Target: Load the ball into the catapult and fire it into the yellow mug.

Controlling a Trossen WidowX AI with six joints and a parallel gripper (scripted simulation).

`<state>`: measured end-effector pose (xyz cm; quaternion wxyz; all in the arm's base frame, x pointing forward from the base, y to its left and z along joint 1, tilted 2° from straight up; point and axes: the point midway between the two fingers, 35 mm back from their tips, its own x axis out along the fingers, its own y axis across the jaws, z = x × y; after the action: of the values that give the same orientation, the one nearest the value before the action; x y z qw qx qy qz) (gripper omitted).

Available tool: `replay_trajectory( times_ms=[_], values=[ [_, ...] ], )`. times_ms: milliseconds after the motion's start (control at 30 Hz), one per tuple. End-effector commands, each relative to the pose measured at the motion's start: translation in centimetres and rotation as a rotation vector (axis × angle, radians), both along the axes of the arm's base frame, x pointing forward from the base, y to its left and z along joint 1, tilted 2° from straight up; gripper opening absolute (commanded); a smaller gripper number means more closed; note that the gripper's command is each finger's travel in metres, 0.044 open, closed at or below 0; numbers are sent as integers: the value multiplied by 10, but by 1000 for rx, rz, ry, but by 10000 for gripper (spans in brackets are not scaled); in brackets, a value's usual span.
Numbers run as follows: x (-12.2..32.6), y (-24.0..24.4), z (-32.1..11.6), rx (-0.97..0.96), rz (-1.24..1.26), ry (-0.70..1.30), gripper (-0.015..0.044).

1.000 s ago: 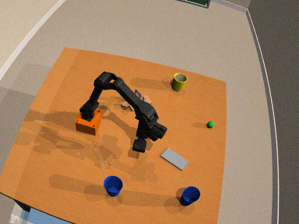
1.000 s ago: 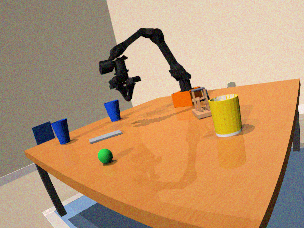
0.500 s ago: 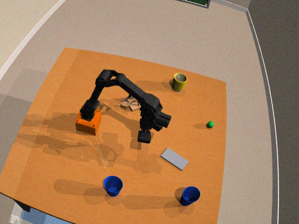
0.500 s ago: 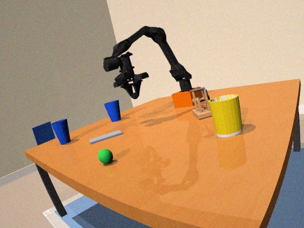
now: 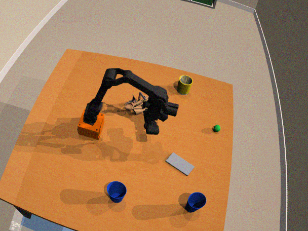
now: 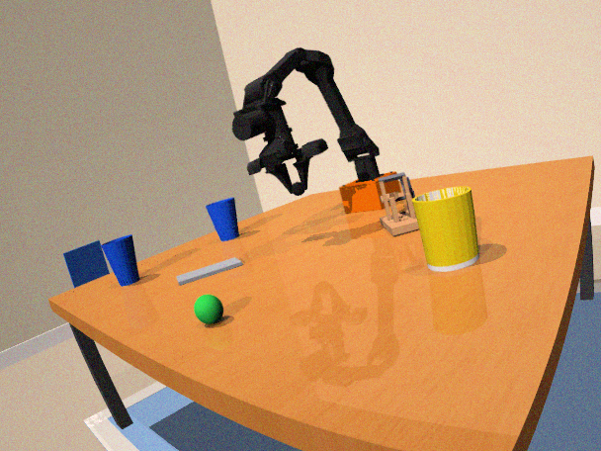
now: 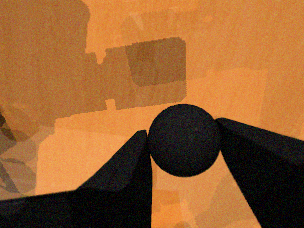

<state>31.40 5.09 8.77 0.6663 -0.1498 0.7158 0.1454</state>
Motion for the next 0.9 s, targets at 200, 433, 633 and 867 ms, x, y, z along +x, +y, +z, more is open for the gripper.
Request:
replay_trajectory(
  times_ms=[200, 433, 633, 867],
  values=[
    [-25, 47, -8, -29, 101, 53, 0],
    [-46, 77, -13, -52, 175, 86, 0],
    [-68, 99, -17, -77, 238, 110, 0],
    [-95, 121, -21, -110, 312, 136, 0]
  ],
)
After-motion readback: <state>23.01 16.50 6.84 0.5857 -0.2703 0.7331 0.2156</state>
